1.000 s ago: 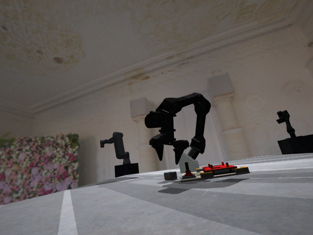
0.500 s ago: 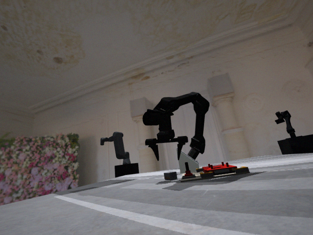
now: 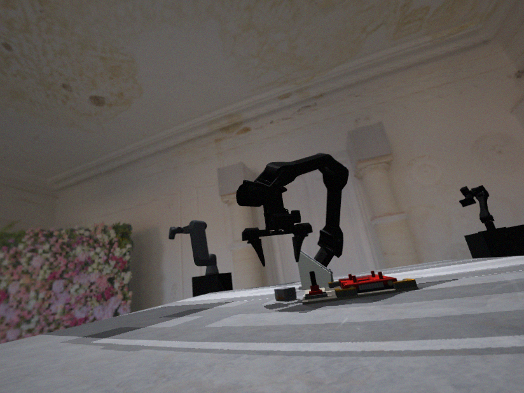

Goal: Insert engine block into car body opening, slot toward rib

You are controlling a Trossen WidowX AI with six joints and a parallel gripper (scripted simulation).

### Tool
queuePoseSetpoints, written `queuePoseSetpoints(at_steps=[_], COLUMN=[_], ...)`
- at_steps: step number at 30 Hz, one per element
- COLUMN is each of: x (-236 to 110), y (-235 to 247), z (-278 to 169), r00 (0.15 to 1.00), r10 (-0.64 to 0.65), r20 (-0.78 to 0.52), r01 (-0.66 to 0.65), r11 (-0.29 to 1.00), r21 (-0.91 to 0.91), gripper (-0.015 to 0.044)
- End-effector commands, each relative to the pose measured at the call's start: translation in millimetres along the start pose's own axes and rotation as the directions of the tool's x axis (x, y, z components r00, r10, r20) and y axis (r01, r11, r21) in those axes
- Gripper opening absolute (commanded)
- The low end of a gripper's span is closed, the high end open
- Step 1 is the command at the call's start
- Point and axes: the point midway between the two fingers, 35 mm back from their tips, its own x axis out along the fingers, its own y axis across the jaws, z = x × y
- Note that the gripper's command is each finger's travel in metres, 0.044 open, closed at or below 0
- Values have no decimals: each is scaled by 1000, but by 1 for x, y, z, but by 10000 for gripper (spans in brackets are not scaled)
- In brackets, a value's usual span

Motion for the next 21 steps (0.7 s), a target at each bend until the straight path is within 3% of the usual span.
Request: queuePoseSetpoints(at_steps=[1,6,12,16,21], x=[-3,-6,-6,27,31], y=[1,0,-2,-1,-1], z=[-1,-3,-6,-3,-3], r00=[1000,998,998,998,998], r10=[3,4,4,5,6], r20=[31,64,65,66,67], r01=[1,13,13,13,12], r11=[993,965,964,964,964], r21=[-118,-261,-267,-267,-267], gripper=[440,440,440,440,440])
